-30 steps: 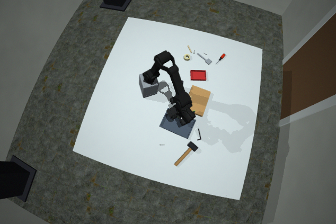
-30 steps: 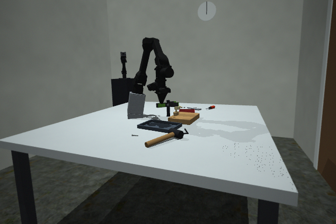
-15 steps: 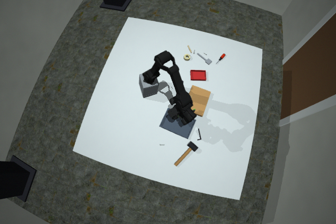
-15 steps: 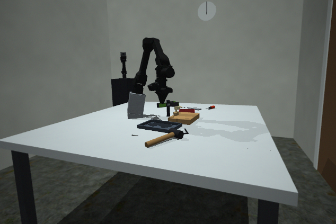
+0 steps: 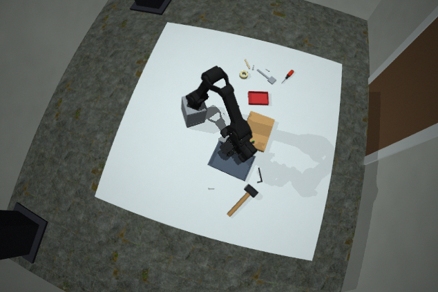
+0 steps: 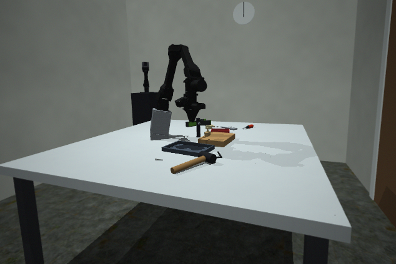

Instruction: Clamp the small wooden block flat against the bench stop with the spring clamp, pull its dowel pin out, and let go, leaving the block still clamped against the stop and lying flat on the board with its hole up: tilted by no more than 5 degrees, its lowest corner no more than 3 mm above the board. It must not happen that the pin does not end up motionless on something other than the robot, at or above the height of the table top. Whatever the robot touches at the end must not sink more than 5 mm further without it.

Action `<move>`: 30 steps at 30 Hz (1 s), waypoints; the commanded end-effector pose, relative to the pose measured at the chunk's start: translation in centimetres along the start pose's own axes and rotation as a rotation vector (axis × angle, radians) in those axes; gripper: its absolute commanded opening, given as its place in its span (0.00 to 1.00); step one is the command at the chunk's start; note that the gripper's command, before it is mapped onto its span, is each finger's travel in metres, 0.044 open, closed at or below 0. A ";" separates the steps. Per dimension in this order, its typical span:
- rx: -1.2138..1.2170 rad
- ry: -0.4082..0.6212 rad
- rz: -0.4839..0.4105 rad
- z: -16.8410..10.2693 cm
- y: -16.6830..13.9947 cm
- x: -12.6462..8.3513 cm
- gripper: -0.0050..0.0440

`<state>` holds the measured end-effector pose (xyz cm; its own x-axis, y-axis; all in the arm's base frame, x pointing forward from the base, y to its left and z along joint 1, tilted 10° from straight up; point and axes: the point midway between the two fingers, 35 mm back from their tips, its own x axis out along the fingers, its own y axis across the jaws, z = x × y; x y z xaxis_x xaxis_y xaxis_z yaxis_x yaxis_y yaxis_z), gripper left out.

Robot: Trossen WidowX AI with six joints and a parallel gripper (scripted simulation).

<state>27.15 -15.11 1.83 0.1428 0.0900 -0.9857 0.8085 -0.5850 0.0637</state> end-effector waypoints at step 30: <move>-0.225 -0.004 -0.001 -0.8 0.3 0.0 0.10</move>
<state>27.78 -14.67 1.94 0.1429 0.0868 -0.9859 0.9097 -0.4040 0.0963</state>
